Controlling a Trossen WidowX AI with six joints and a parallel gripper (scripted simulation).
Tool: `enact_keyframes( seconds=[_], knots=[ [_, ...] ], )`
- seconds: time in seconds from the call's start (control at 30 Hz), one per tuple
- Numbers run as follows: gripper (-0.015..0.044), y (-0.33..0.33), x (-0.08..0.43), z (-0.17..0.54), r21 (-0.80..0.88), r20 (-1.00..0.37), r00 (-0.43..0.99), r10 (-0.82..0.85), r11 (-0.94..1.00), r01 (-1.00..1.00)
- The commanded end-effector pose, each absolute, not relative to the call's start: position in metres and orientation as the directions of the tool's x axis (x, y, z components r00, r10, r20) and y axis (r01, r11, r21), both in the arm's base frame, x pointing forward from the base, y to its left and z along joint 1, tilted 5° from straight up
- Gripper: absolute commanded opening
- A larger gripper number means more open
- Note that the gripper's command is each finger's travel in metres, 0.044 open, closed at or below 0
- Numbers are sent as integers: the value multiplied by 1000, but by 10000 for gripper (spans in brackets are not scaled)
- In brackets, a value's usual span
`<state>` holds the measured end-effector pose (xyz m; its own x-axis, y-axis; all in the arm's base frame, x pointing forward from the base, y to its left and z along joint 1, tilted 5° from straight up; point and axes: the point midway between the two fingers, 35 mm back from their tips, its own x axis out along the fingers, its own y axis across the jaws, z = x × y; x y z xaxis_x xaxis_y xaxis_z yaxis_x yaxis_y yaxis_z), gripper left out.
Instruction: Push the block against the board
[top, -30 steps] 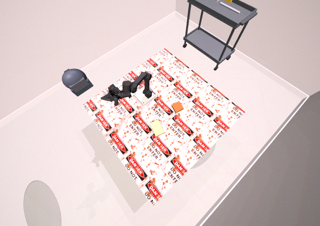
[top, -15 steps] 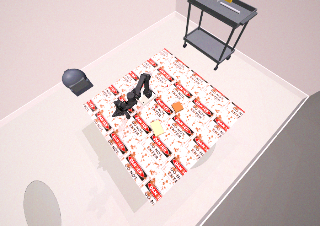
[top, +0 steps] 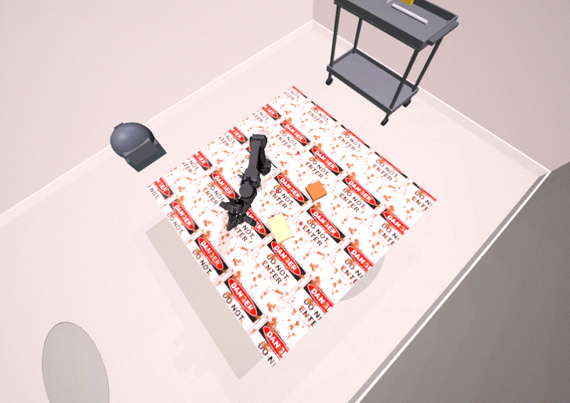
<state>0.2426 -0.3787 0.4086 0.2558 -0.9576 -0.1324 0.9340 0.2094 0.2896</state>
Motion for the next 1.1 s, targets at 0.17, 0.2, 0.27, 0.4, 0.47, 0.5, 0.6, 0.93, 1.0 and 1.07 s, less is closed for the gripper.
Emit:
enact_keyframes(
  seconds=[0.17,0.2,0.27,0.4,0.47,0.5,0.6,0.93,1.0,1.07],
  knots=[
    [0,-350,308,337,222,-356,401,-844,340,914],
    [0,-345,314,329,215,-381,413,-827,355,910],
    [0,-334,326,314,202,-428,436,-791,386,900],
    [0,-311,347,287,162,-513,469,-718,456,875],
    [0,-299,356,273,143,-555,480,-679,491,859],
    [0,-292,361,266,134,-575,485,-659,508,851],
    [0,-272,372,246,110,-634,492,-598,559,822],
    [0,-196,394,180,92,-825,436,-359,676,731],
    [0,-179,396,168,89,-857,411,-311,696,712],
    [0,-163,396,156,86,-885,382,-264,714,694]
  ],
)
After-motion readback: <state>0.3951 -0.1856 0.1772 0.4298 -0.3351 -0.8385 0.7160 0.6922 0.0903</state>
